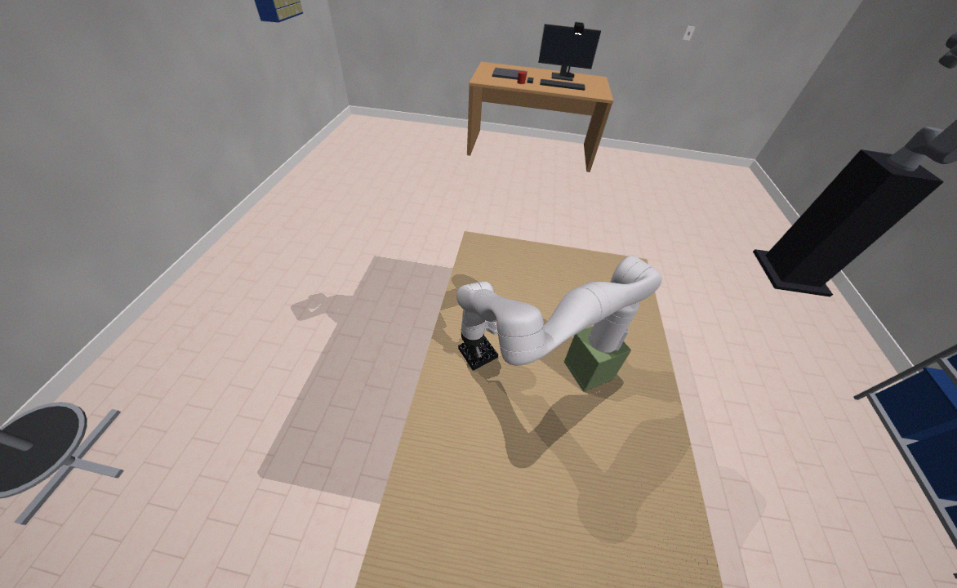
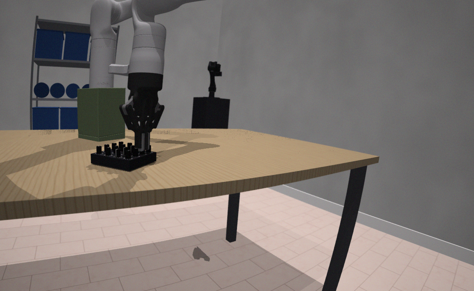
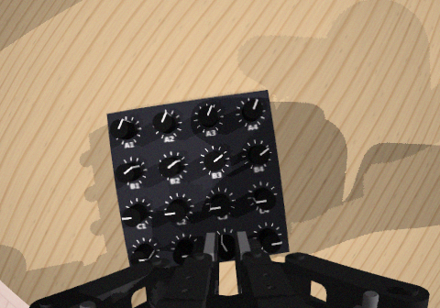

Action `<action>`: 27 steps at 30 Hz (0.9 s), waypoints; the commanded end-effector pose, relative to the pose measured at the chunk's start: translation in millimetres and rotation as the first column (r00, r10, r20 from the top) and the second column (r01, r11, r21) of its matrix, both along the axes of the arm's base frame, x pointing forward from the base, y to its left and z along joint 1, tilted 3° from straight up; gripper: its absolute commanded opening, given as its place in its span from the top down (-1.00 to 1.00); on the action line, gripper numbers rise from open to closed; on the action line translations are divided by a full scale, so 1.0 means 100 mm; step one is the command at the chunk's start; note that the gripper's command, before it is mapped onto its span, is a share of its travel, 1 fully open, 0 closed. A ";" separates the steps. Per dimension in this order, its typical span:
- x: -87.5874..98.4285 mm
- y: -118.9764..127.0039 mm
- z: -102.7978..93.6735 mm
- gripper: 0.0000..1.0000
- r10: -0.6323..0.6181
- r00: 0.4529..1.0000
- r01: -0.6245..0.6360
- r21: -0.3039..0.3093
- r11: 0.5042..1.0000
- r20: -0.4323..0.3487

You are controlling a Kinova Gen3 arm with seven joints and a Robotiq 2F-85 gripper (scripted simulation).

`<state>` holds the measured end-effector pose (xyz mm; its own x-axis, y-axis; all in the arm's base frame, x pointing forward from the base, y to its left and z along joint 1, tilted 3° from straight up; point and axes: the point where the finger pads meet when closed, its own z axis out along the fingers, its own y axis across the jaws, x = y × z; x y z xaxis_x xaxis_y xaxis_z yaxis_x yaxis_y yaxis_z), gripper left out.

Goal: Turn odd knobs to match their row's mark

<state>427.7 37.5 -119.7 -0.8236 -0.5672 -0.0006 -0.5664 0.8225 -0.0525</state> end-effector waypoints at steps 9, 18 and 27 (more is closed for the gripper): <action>0.03 -0.01 -0.01 0.83 -0.115 0.993 0.115 0.002 0.993 0.010; 0.03 -0.01 -0.01 0.83 -0.237 0.971 0.237 0.008 0.971 0.015; 0.03 -0.01 -0.01 0.83 -0.343 0.939 0.343 0.013 0.939 0.019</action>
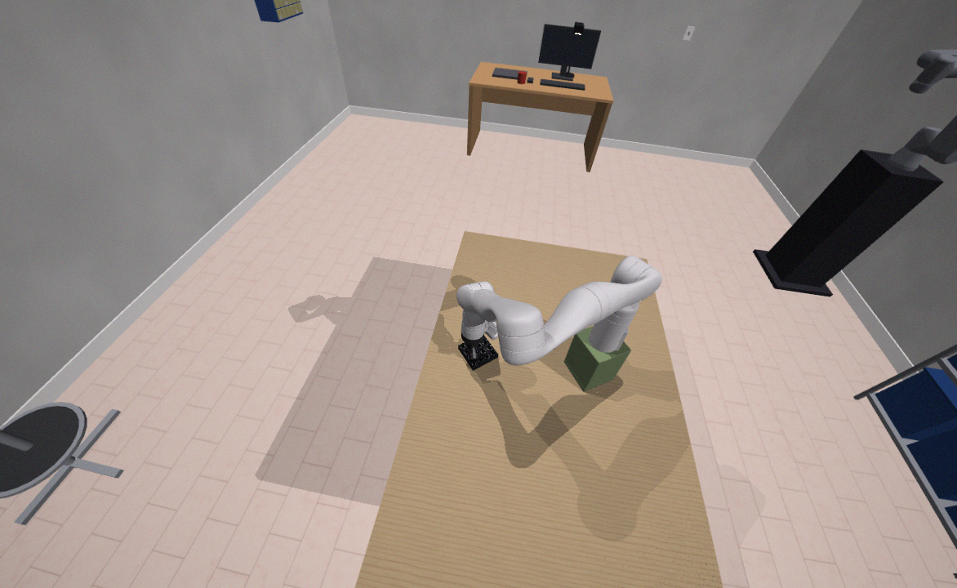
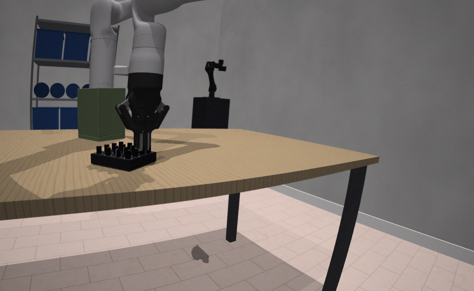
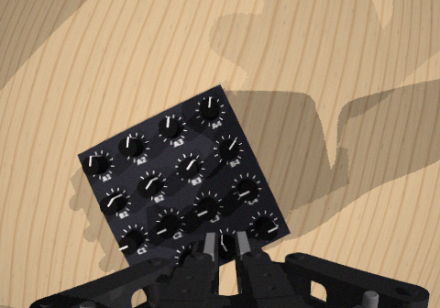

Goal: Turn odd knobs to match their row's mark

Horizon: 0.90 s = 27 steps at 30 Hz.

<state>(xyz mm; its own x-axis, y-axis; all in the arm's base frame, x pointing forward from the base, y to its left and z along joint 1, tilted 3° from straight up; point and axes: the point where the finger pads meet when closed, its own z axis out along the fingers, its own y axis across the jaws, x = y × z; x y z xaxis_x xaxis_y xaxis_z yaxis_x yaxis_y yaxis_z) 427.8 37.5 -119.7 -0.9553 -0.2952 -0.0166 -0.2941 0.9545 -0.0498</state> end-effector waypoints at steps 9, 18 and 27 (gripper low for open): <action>0.02 -0.01 -0.01 0.83 -0.200 0.980 0.200 0.006 0.980 0.013; 0.02 -0.01 -0.01 0.83 -0.322 0.947 0.322 0.011 0.947 0.018; 0.02 -0.01 -0.01 0.83 -0.472 0.881 0.472 0.020 0.881 0.022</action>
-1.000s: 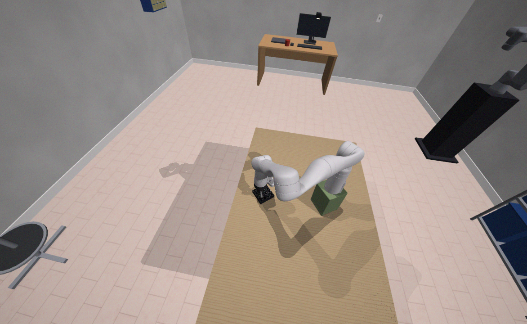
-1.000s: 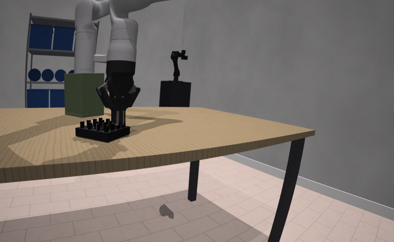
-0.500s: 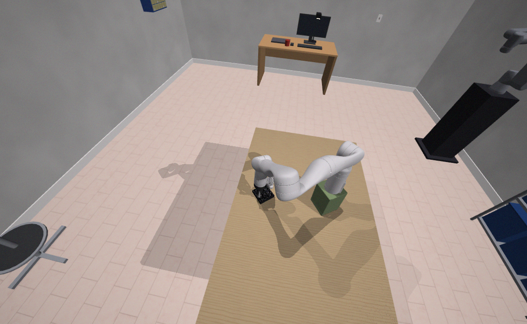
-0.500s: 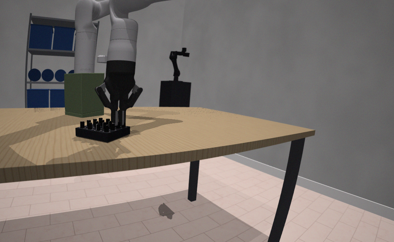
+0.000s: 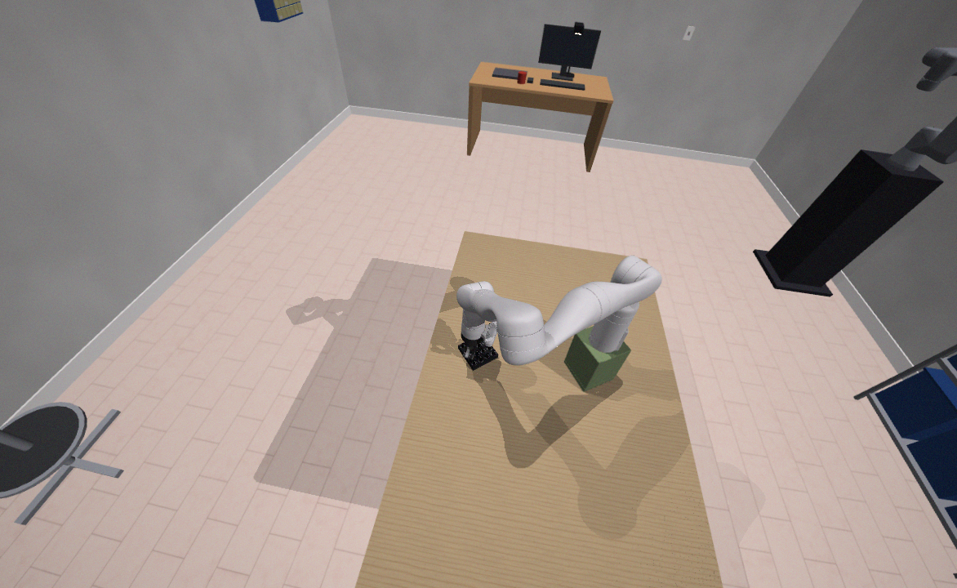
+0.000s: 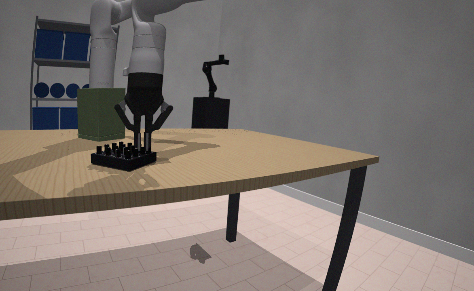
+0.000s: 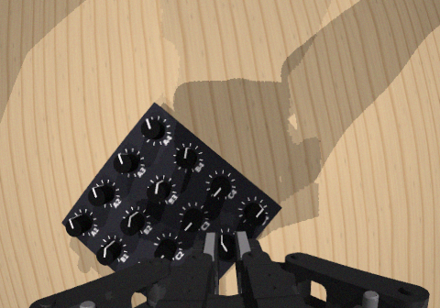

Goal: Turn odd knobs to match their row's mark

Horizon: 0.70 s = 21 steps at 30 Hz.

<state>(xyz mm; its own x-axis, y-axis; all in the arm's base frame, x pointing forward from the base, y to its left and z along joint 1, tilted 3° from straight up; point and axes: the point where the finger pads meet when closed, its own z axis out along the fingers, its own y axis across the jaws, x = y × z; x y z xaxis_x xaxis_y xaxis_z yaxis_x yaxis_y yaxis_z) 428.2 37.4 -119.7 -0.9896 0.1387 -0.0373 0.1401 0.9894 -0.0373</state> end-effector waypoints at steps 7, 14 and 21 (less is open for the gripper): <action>0.02 -0.01 -0.01 0.83 -0.142 0.990 0.142 0.002 0.990 0.010; 0.02 -0.01 -0.01 0.83 -0.260 0.965 0.260 0.008 0.966 0.014; 0.02 -0.01 -0.01 0.83 -0.337 0.941 0.337 0.012 0.941 0.017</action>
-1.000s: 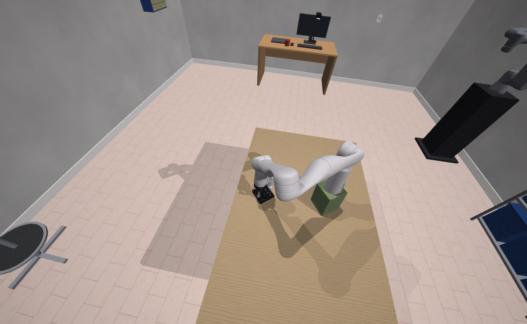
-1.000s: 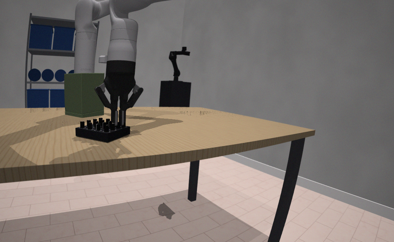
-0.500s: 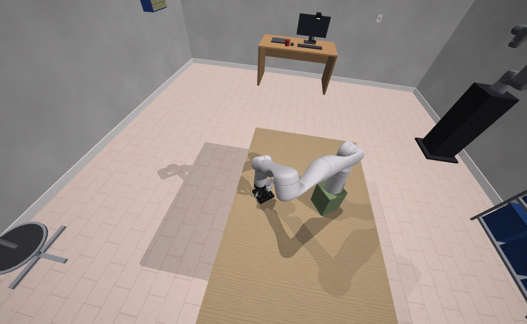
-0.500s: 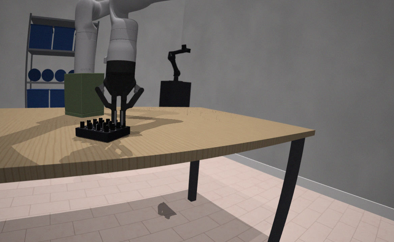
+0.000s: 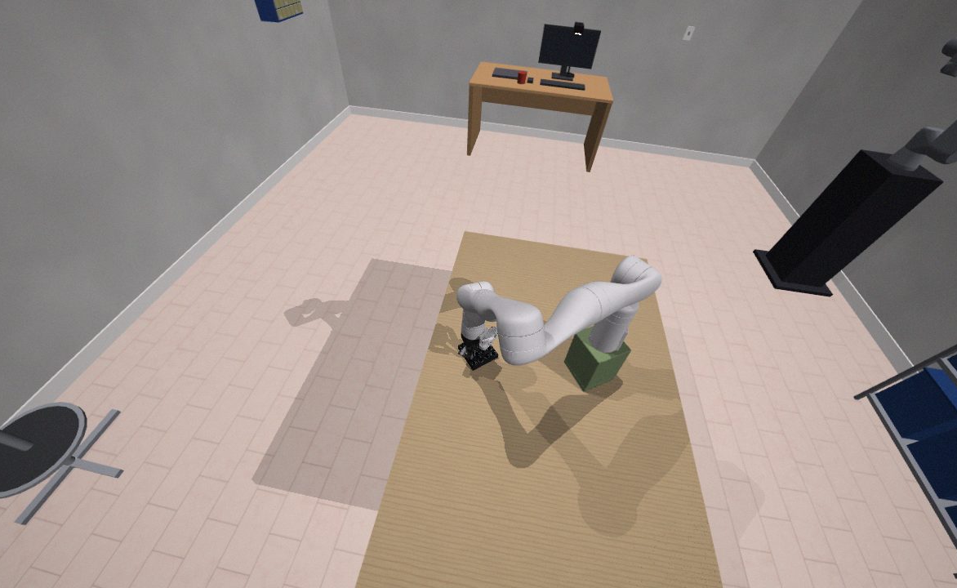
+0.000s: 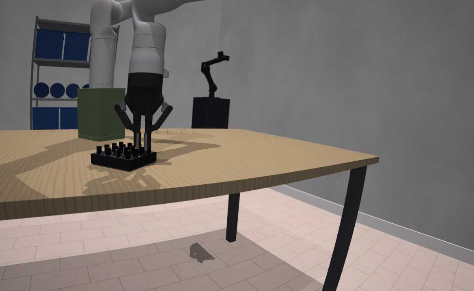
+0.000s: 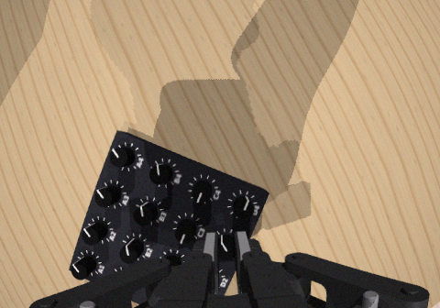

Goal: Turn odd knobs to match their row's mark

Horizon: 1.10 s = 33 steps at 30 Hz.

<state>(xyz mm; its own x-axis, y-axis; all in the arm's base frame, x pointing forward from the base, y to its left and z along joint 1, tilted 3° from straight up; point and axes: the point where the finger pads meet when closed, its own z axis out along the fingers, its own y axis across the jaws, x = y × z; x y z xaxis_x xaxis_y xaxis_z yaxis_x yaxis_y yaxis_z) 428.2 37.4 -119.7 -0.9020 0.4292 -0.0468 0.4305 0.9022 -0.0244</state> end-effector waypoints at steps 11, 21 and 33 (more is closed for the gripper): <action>0.02 -0.01 -0.01 0.83 -0.196 0.980 0.196 0.005 0.981 0.012; 0.02 -0.01 -0.01 0.83 -0.287 0.958 0.287 0.009 0.958 0.015; 0.02 -0.02 -0.01 0.83 -0.370 0.929 0.370 0.013 0.929 0.018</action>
